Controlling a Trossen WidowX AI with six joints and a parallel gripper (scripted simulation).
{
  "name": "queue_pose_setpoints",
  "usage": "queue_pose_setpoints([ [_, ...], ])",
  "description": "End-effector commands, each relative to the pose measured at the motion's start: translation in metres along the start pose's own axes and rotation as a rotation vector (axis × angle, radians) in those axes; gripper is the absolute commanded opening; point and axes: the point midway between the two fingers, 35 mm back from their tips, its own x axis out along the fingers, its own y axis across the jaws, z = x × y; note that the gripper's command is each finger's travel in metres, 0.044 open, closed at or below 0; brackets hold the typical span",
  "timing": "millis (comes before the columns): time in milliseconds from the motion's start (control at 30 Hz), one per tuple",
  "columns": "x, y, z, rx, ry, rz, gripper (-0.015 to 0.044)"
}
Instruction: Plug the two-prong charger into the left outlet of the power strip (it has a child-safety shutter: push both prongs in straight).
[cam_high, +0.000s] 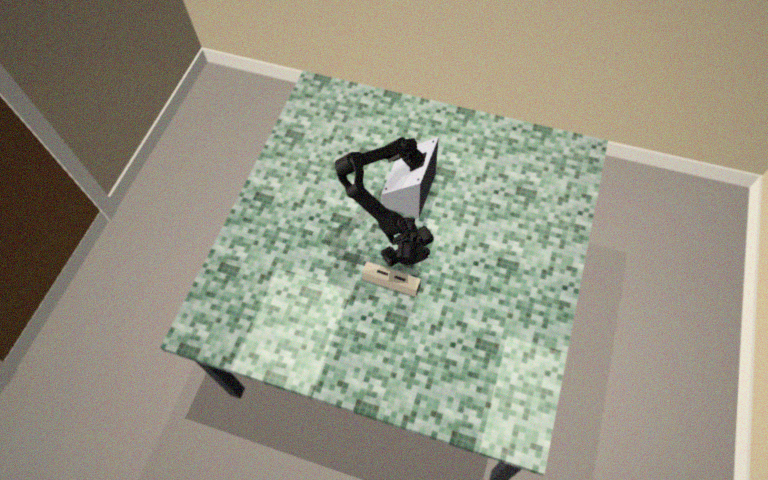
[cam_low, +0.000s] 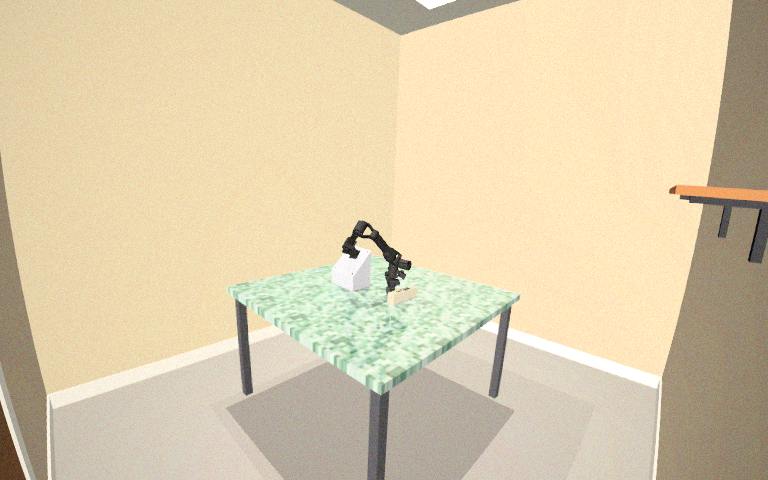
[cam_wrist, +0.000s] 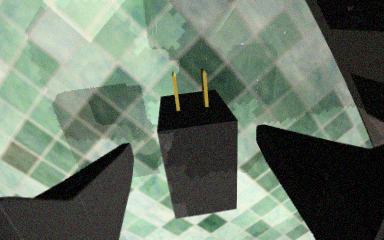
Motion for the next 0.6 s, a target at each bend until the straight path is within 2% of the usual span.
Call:
queue_pose_setpoints([
  [0, 0.000, 0.000, 0.000, 0.002, 0.000, 0.000, 0.0256],
  [167, 0.000, 0.000, 0.000, 0.002, 0.000, 0.000, 0.0125],
  [333, 0.000, 0.000, 0.000, 0.002, 0.000, 0.000, 0.0092],
  [467, -0.007, 0.000, 0.000, 0.001, -0.001, 0.000, 0.0000],
  [567, -0.019, 0.000, -0.001, -0.001, -0.001, 0.001, 0.0000],
])
